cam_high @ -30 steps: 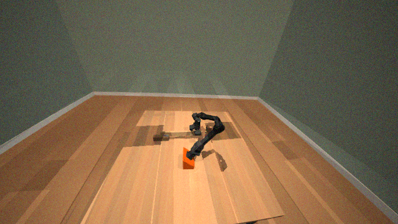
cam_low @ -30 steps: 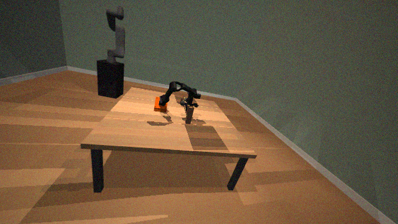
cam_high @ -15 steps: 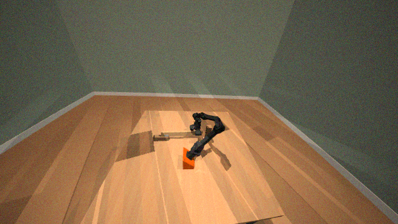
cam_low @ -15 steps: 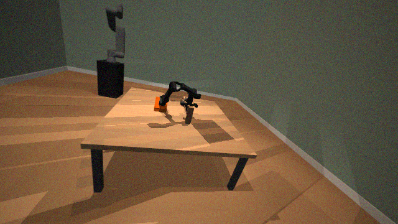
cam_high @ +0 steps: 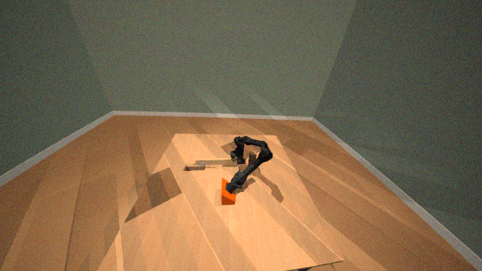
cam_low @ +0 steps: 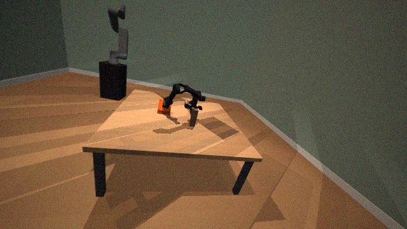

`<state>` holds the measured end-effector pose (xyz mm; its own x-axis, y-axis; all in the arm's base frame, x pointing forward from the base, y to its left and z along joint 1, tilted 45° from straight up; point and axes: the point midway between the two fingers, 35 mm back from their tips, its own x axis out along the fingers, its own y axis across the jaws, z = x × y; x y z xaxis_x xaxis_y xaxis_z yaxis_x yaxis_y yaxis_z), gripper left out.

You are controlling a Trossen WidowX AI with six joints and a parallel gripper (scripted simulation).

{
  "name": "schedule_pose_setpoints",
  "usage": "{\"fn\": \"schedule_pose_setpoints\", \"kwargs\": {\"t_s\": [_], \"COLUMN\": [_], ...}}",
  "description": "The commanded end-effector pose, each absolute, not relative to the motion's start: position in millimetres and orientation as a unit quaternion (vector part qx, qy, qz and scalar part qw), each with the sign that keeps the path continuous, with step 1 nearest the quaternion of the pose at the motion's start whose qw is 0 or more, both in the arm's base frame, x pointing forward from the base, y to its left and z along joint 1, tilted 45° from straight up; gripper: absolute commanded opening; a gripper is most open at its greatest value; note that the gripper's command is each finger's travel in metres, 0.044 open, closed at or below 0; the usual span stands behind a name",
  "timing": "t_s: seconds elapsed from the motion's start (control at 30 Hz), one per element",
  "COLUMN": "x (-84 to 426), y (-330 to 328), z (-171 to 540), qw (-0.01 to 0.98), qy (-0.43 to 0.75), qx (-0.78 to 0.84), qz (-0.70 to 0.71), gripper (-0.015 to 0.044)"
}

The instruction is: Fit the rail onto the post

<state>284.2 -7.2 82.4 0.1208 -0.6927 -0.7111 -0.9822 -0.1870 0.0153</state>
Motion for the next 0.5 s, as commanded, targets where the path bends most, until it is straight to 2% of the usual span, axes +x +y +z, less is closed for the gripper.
{"fn": "schedule_pose_setpoints", "kwargs": {"t_s": [0.0, 0.47], "x": [284.8, 285.3], "y": [-7.8, -10.6], "z": [86.8, 90.2], "qw": [0.242, 0.242], "qy": [0.588, 0.588], "qx": [-0.711, -0.711], "qz": [0.300, 0.300], "gripper": [0.0000, 0.0000]}}
